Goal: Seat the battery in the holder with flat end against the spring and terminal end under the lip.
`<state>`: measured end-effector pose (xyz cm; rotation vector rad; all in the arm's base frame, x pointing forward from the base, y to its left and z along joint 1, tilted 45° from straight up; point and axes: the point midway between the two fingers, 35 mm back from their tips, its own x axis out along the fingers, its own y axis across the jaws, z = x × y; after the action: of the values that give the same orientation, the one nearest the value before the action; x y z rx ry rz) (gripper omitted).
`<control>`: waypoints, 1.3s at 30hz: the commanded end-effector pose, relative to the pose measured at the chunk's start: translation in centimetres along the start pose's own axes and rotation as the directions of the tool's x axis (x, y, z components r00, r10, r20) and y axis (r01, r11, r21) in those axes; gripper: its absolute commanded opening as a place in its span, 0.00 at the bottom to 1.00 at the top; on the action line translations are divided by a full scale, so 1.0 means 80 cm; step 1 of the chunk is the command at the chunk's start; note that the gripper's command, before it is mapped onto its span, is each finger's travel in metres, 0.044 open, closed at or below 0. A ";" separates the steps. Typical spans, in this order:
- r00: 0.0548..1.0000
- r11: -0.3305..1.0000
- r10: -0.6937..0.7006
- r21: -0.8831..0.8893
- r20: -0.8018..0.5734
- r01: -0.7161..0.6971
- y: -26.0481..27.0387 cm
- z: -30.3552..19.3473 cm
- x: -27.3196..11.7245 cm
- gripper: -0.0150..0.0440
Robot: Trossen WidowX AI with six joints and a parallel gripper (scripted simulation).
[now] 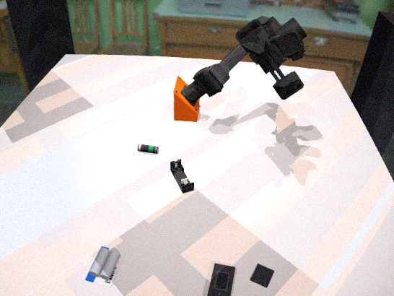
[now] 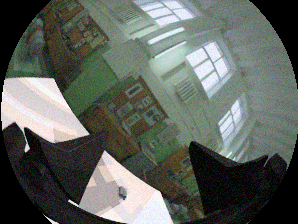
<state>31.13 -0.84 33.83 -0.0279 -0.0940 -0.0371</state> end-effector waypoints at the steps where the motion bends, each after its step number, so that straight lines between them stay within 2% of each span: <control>1: 1.000 1.000 0.001 -0.014 -0.013 -0.001 0.000 -0.004 0.002 0.89; 4: 0.982 0.981 0.009 -0.191 -0.190 -0.046 -0.009 -0.059 0.024 0.75; 7: 0.915 0.919 0.023 -0.352 -0.402 -0.178 -0.022 -0.130 0.040 0.64; 10: 0.834 0.852 0.041 -0.417 -0.550 -0.317 -0.033 -0.183 0.041 0.64; 15: 0.680 0.755 0.060 -0.412 -0.730 -0.510 -0.054 -0.260 0.033 0.64; 20: 0.495 0.617 0.131 -0.320 -0.859 -0.719 -0.064 -0.326 0.011 0.64; 22: 0.389 0.535 0.180 -0.242 -0.903 -0.809 -0.068 -0.358 -0.006 0.64; 30: 0.069 0.238 0.388 0.028 -0.919 -0.971 -0.067 -0.435 -0.069 0.64; 35: -0.100 0.020 0.560 0.134 -0.823 -0.991 -0.056 -0.465 -0.113 0.64; 39: -0.184 -0.118 0.692 0.141 -0.698 -0.983 -0.045 -0.478 -0.143 0.64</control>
<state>28.09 -6.69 -1.35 -0.8000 0.9585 1.1082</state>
